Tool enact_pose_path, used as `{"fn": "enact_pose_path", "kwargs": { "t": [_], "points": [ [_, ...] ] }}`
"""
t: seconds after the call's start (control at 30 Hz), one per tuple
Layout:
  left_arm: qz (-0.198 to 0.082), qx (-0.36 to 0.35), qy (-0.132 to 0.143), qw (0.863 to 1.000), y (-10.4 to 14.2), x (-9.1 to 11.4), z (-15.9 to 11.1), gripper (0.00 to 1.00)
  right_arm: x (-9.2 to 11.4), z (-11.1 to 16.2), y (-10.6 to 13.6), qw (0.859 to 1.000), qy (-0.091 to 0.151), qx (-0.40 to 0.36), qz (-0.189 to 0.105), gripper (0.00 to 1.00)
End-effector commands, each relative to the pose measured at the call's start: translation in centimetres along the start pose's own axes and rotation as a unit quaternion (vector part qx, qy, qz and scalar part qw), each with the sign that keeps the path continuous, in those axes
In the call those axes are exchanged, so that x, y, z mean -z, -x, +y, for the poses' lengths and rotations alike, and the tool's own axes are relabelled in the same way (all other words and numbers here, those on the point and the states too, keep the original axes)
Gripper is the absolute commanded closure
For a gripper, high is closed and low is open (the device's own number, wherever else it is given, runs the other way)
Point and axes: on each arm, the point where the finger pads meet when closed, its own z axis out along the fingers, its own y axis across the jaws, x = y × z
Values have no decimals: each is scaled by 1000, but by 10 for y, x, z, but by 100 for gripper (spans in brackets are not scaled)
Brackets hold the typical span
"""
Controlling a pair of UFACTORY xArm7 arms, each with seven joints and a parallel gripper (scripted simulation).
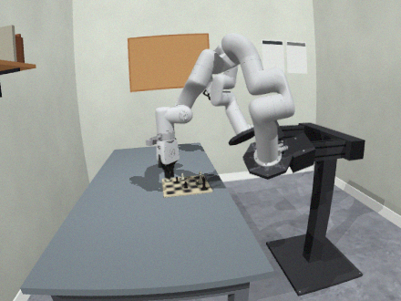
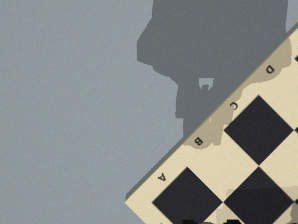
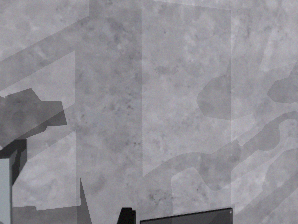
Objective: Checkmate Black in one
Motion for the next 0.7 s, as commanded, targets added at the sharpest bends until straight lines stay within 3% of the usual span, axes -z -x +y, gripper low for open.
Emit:
{"fn": "enact_pose_path", "kwargs": {
  "t": [0.0, 0.37, 0.67],
  "points": [
    [2, 0, -1, 1000, -3, -24, -1, 100, 1, 0, -1, 1000, 0, -1, 2, 0],
    [2, 0, 0, 1000, -3, -55, -1, 100, 1, 0, -1, 1000, 0, -1, 2, 0],
    [2, 0, 0, 1000, -3, -60, -1, 100, 1, 0, -1, 1000, 0, -1, 2, 0]
  ]
}}
